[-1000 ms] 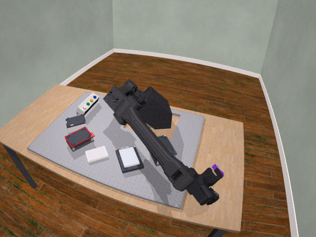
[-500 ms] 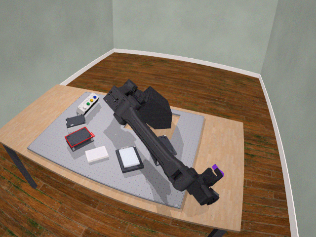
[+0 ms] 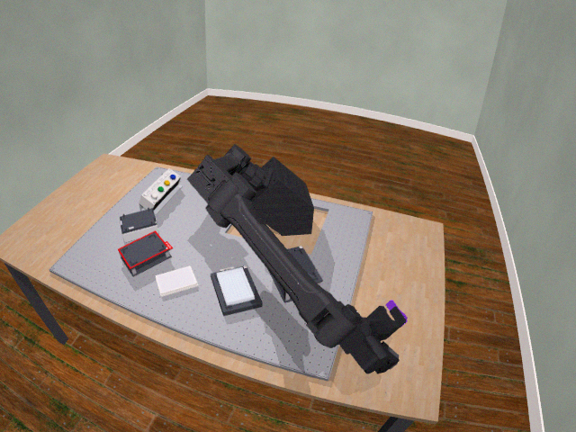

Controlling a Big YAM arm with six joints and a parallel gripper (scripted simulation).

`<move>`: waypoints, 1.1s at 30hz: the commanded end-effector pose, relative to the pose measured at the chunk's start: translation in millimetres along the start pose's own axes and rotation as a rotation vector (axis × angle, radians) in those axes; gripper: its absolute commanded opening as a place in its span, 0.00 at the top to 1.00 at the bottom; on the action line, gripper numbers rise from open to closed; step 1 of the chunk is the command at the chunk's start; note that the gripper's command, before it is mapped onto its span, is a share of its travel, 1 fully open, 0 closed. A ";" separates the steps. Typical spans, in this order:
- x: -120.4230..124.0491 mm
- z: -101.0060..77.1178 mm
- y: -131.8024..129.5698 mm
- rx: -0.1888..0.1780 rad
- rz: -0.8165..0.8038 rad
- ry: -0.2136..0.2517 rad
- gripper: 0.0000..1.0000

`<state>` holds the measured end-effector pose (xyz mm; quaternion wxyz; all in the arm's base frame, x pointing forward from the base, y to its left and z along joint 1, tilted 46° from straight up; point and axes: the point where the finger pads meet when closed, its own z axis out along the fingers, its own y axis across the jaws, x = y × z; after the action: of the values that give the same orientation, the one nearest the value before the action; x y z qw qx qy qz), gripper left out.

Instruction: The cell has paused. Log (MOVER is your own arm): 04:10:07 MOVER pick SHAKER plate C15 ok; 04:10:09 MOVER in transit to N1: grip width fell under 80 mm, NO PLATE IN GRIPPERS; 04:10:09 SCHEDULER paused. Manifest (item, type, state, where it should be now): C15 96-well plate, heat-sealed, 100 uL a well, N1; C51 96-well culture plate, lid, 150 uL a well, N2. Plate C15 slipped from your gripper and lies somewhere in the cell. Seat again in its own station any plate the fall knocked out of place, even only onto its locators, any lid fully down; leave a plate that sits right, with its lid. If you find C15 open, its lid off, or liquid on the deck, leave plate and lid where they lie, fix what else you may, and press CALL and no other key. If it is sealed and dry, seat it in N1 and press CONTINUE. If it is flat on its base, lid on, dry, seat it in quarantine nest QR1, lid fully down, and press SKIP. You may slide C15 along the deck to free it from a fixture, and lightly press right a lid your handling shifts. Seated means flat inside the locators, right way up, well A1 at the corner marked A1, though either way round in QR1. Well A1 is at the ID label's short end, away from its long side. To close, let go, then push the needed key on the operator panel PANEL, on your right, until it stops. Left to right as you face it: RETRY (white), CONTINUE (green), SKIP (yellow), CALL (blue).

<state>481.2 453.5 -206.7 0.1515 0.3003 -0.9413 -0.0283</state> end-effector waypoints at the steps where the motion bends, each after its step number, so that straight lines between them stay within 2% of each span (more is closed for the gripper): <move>1: -2.2 -37.9 34.9 0.020 -0.029 -0.066 0.00; 3: 5.1 -48.9 24.2 0.017 -0.011 -0.044 0.00; 6: 6.8 -67.1 1.2 0.009 0.022 -0.048 0.00; 8: -0.4 -78.3 3.3 0.006 0.018 -0.073 0.00; 10: 0.0 -77.8 3.2 0.007 0.018 -0.071 0.00; 11: 5.7 -69.8 19.7 0.042 0.007 -0.078 0.00; 12: 8.6 -72.9 25.2 0.059 0.007 -0.083 0.00; 13: 10.5 -79.6 10.2 0.055 0.028 -0.079 0.00; 15: 10.5 -79.6 10.2 0.055 0.028 -0.079 0.00; 16: 15.7 -85.8 -3.5 0.049 0.049 -0.063 0.00; 19: 22.3 -98.7 -7.5 0.051 0.049 -0.063 0.00; 21: 21.3 -107.4 -9.8 0.091 0.074 -0.102 0.00; 23: 32.1 -115.1 -12.7 0.094 0.077 -0.078 0.00; 27: 42.0 -131.6 -17.6 0.093 0.077 -0.078 0.00; 29: 42.2 -131.9 -17.6 0.092 0.077 -0.078 0.00; 30: 39.1 -136.3 -18.8 0.118 0.093 -0.112 0.00; 32: 39.1 -136.3 -18.8 0.118 0.093 -0.112 0.00; 33: 43.4 -136.4 2.2 0.140 0.070 -0.115 0.00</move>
<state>490.9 416.3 -93.1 0.1054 0.2738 -0.9555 0.0306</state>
